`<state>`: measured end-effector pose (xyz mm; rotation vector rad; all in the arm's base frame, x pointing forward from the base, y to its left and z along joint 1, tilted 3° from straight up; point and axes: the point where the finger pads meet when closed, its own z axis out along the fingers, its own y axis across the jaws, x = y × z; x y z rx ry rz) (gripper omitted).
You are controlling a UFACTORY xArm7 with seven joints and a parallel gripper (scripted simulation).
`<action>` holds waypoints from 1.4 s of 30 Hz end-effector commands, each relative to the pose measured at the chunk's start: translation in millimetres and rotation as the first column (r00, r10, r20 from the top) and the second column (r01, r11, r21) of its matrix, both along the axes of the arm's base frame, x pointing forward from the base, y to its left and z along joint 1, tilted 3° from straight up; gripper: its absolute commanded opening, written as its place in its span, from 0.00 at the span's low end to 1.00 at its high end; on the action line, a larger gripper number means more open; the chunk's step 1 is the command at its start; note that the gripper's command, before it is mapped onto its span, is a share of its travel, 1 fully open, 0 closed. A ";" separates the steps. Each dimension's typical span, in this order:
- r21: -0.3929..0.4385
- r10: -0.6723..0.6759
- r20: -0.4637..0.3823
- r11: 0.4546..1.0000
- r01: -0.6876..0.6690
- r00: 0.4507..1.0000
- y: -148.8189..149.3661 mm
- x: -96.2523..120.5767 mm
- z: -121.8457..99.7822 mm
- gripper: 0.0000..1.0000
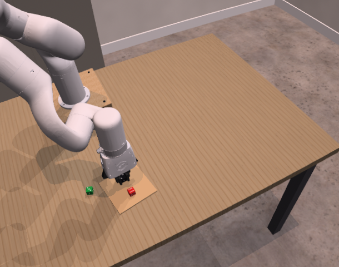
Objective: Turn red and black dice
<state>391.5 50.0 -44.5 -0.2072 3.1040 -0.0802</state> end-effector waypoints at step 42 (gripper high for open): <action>0.000 0.001 0.003 1.000 -0.001 1.000 0.4 1.2 0.8 0.28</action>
